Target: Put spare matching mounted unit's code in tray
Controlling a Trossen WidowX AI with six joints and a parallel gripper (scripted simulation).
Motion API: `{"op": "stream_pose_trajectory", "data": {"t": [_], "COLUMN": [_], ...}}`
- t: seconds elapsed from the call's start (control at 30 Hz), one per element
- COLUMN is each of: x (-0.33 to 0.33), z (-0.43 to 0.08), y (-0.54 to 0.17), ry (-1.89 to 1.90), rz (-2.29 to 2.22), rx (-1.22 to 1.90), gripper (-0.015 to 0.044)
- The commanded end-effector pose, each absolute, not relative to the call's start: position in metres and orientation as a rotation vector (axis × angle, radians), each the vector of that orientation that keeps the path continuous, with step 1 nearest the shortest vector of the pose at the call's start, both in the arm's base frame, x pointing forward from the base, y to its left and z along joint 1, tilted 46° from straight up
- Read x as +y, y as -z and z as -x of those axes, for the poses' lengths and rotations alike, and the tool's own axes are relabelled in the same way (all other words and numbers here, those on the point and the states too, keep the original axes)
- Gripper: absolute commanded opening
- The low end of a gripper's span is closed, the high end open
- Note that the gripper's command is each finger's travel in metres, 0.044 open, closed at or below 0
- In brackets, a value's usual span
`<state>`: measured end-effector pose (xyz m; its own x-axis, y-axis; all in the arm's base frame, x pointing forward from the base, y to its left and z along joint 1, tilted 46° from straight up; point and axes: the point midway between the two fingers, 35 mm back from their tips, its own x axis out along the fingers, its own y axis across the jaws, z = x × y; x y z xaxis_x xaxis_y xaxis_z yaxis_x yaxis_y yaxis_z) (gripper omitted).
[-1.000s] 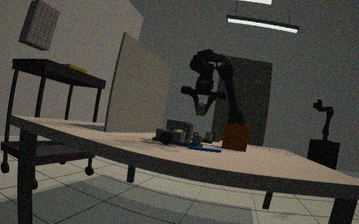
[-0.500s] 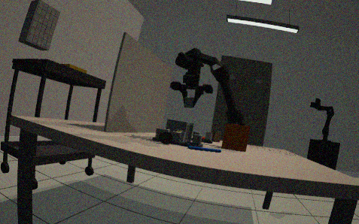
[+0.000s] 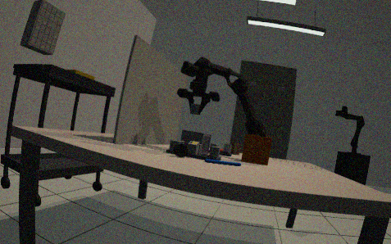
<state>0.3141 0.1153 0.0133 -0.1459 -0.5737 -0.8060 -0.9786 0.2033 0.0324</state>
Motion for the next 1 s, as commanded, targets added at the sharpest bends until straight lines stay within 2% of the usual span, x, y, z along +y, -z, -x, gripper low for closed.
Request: {"op": "stream_pose_trajectory", "data": {"t": [0.0, 0.47, 0.97], "x": [0.087, -0.013, -0.112], "z": [-0.331, -0.349, -0.325], "y": [-0.041, -0.118, -0.196], "ry": [-0.762, -0.723, -0.674], "rz": [1.466, 1.536, 1.593], "rx": [1.789, 1.812, 1.909], "gripper": [0.0000, 0.0000, 0.0000]}}
